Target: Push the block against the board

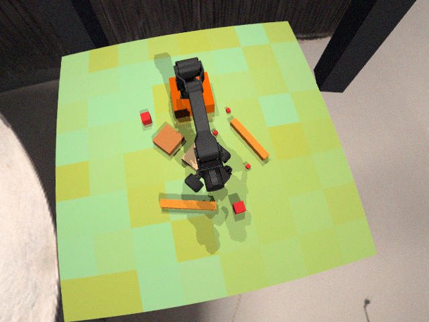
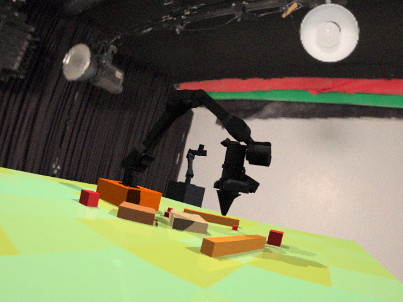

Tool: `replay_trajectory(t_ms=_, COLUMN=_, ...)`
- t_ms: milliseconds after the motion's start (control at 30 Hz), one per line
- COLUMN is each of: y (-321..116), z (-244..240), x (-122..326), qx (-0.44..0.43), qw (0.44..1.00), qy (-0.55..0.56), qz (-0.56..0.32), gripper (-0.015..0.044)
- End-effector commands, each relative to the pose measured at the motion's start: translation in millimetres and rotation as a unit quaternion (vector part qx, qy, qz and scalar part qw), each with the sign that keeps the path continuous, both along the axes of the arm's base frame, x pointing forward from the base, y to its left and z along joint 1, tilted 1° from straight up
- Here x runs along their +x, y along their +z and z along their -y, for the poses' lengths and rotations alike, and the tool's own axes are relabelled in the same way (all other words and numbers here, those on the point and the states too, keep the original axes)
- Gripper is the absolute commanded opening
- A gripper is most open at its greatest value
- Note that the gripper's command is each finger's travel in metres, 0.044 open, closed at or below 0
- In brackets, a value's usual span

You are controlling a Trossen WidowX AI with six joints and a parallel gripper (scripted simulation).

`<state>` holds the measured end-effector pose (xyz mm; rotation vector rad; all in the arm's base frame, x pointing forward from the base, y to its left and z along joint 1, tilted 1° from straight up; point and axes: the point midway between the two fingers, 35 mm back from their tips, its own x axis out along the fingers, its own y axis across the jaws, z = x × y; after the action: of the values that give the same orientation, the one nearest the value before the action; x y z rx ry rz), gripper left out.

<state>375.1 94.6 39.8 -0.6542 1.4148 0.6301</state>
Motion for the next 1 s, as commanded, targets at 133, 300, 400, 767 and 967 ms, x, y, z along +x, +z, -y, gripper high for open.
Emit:
replay_trajectory(t_ms=133, y=0.0, z=49.4, x=-7.3, qx=0.005, qw=0.991, qy=-0.132, qz=-0.003, gripper=0.0000)
replay_trajectory(t_ms=300, y=0.0, z=79.2, x=-14.9, qx=0.008, qw=0.976, qy=-0.216, qz=-0.005, gripper=0.0000)
replay_trajectory(t_ms=400, y=-0.1, z=96.4, x=-20.7, qx=0.010, qw=0.964, qy=-0.266, qz=-0.005, gripper=0.0000)
replay_trajectory(t_ms=767, y=-1.6, z=153.7, x=-49.8, qx=0.013, qw=0.898, qy=-0.440, qz=-0.008, gripper=0.0000)
replay_trajectory(t_ms=967, y=-3.8, z=180.2, x=-71.0, qx=0.011, qw=0.851, qy=-0.525, qz=-0.013, gripper=0.0000)
